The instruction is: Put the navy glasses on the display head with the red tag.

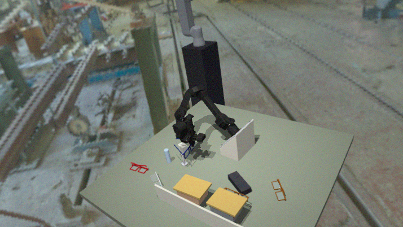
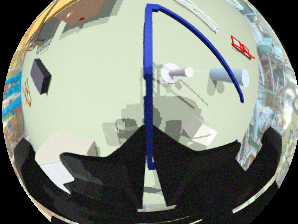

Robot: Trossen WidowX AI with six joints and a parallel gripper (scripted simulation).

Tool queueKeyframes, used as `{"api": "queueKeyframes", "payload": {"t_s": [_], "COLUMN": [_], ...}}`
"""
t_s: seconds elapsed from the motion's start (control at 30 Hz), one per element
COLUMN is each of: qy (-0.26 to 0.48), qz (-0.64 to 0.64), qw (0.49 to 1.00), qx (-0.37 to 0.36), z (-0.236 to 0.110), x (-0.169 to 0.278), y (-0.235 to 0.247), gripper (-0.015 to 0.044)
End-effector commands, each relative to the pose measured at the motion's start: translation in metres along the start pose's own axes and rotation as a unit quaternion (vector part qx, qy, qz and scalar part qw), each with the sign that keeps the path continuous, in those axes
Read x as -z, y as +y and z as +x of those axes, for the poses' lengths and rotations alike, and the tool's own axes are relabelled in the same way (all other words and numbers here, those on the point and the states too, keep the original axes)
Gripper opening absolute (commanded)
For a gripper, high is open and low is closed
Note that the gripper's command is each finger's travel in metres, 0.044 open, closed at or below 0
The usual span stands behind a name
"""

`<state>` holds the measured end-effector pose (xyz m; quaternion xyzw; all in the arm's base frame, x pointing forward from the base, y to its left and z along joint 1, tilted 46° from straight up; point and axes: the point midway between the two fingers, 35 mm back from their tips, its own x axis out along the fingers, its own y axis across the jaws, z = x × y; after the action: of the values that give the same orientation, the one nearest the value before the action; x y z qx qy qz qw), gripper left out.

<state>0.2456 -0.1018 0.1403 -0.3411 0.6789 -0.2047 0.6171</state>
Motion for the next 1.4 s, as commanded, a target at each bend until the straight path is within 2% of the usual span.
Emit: {"api": "queueKeyframes", "payload": {"t_s": [0.0, 0.27, 1.37], "qy": [0.003, 0.004, 0.004], "qz": [-0.001, -0.001, -0.002], "qw": [1.000, 1.000, 1.000], "qx": [0.001, 0.004, 0.004], "z": [0.015, 0.050, 0.050], "x": [0.002, 0.004, 0.020], "y": [-0.001, -0.002, 0.010], "gripper": [0.0000, 0.0000, 0.0000]}}
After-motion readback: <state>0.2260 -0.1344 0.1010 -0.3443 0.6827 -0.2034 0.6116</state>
